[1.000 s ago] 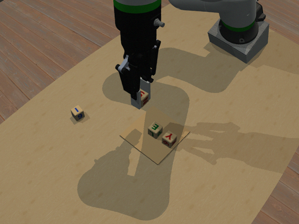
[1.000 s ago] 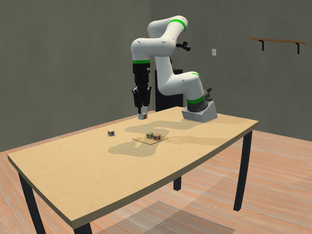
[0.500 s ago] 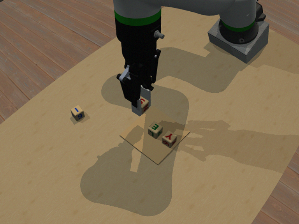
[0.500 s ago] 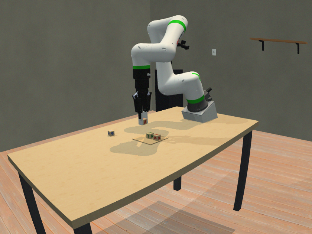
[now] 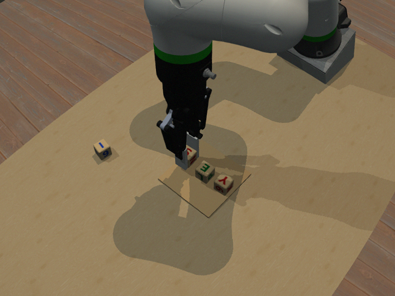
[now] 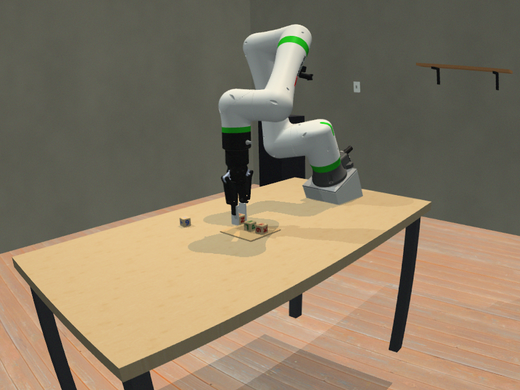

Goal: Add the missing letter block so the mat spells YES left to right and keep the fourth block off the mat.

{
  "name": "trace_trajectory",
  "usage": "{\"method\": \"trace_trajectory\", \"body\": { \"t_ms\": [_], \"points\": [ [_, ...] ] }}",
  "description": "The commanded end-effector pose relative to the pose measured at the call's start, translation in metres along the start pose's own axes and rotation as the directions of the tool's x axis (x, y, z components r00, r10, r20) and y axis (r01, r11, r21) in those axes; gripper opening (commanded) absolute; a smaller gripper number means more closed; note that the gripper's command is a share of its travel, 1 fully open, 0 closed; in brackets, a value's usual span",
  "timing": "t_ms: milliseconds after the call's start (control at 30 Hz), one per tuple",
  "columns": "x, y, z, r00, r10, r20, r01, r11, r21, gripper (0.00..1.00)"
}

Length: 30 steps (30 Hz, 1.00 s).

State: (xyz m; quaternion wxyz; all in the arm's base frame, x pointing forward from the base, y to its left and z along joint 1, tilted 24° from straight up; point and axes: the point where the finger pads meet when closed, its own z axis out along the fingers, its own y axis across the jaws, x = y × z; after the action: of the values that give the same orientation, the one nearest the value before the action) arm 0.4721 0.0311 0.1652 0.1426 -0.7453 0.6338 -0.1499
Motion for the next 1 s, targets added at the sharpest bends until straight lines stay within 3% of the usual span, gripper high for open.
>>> {"method": "trace_trajectory", "body": {
  "t_ms": [0, 967],
  "points": [
    [0.0001, -0.0009, 0.0061, 1.0, 0.0, 0.0, 0.0, 1.0, 0.001, 0.16],
    [0.0001, -0.001, 0.0111, 1.0, 0.0, 0.0, 0.0, 1.0, 0.001, 0.16]
  ]
}}
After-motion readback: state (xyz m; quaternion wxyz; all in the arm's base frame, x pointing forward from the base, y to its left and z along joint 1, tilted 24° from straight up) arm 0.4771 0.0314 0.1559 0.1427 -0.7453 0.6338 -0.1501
